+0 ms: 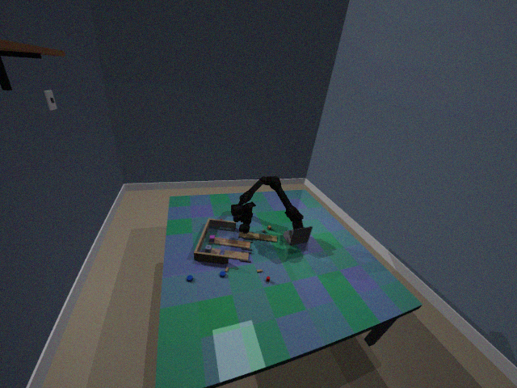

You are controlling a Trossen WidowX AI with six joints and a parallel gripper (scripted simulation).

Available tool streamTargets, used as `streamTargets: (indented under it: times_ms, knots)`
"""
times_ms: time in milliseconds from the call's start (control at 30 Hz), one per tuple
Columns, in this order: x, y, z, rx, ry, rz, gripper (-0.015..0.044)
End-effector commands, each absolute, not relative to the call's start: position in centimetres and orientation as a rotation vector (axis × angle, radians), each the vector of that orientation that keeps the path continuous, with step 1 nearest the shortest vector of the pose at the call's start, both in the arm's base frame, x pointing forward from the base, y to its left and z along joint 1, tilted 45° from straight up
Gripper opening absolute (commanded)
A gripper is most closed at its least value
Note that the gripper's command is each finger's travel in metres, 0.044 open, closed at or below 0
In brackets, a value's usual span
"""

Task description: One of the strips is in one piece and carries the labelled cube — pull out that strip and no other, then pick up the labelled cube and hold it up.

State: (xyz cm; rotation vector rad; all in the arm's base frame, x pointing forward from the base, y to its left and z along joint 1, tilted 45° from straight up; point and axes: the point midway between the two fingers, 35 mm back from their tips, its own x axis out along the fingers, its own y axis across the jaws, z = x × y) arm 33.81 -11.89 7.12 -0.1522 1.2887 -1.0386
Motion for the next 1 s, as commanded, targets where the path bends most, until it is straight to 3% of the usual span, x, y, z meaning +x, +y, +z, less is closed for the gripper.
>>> streamTargets:
  times_ms: [0, 500, 967]
  knots:
    - [32.0, -10.1, 7.7, -0.154, 1.289, -1.033, 0.0]
    - [28.3, -8.2, 7.5, -0.158, 1.292, -1.032, 0.0]
    - [28.5, -5.7, 10.0, -0.157, 1.293, -1.032, 0.0]
